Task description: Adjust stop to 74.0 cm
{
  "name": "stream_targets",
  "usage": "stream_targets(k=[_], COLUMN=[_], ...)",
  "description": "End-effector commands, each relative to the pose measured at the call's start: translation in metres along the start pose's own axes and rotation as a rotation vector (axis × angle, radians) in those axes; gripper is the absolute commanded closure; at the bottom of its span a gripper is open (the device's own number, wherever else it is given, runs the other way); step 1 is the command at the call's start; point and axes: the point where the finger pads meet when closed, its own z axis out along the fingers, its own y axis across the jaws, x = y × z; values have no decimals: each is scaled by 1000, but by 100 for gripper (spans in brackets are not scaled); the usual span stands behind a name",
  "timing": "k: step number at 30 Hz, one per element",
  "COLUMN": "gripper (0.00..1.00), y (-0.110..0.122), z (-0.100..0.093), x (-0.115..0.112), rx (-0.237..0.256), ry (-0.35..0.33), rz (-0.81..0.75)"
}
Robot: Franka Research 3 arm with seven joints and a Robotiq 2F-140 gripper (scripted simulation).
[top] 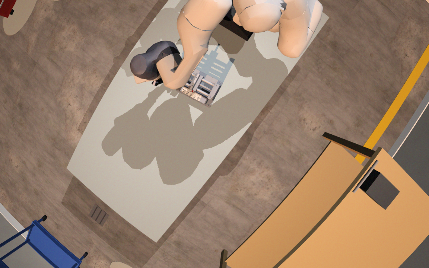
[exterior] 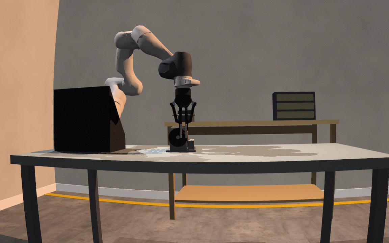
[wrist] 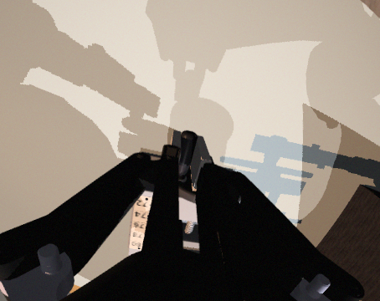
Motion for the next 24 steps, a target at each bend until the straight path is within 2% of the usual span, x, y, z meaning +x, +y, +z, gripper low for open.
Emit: stream_targets(k=[1,24], gripper=[96,96], y=[2,4], z=[-2,-5], x=[0,0], rx=[-3,-3], ry=[-1,-1], rz=[-1,-1])
